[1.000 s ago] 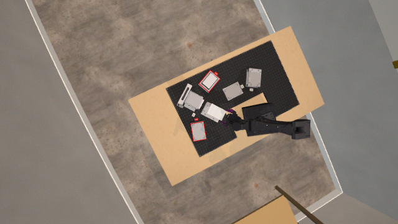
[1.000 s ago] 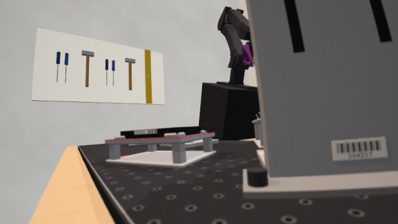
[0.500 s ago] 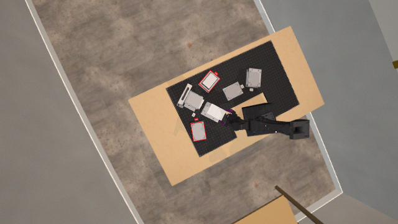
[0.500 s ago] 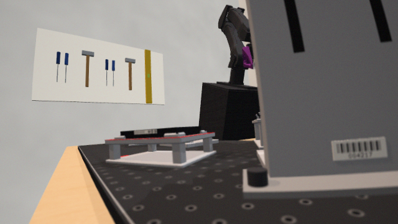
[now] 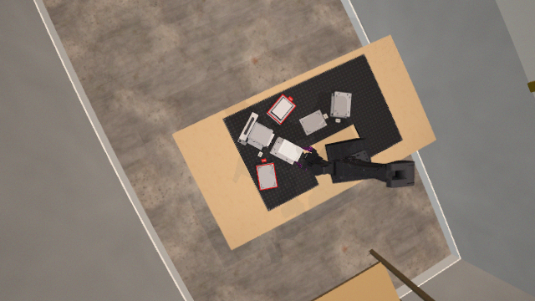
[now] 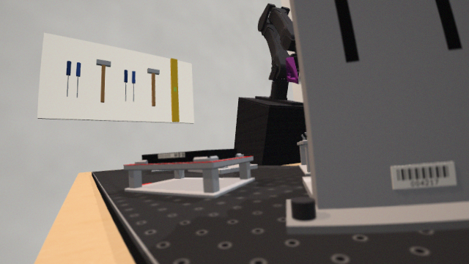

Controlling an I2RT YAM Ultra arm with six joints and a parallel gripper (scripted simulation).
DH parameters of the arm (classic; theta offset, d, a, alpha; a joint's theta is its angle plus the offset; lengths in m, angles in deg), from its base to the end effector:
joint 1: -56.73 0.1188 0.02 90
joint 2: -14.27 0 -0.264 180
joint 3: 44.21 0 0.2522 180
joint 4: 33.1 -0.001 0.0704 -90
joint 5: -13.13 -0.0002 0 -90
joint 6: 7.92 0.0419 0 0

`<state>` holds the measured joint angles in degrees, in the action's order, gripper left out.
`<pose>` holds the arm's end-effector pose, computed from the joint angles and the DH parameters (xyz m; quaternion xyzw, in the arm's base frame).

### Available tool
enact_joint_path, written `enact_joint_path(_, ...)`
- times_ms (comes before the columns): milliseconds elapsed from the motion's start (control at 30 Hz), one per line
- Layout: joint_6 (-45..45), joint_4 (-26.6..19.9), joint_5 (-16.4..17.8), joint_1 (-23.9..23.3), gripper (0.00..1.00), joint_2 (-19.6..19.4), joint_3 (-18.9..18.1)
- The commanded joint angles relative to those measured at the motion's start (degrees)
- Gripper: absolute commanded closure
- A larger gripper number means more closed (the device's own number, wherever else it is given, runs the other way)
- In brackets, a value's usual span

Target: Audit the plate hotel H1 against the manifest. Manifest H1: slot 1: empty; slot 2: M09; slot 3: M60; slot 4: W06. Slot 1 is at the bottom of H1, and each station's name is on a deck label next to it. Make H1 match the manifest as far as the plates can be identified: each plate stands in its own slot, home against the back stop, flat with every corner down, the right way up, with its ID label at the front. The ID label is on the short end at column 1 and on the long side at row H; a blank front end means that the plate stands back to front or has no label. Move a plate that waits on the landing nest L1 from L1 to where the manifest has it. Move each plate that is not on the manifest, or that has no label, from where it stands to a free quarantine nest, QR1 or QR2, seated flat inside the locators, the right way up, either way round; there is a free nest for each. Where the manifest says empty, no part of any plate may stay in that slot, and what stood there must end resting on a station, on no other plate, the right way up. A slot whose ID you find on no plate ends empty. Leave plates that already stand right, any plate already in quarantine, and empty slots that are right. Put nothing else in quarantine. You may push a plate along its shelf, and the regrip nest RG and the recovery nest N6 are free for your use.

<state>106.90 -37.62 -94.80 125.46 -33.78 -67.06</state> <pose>0.0718 0.1517 0.1529 -0.2468 0.8215 0.2691 0.4379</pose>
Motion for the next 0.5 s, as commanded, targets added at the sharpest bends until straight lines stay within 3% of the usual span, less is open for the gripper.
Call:
enact_joint_path(0, 0.04, 1.94, -0.58, 0.04, 0.14, -0.21, -0.13)
enact_joint_path(467, 0.12, 5.28, -0.72, 0.2, 0.14, -2.76, 0.69)
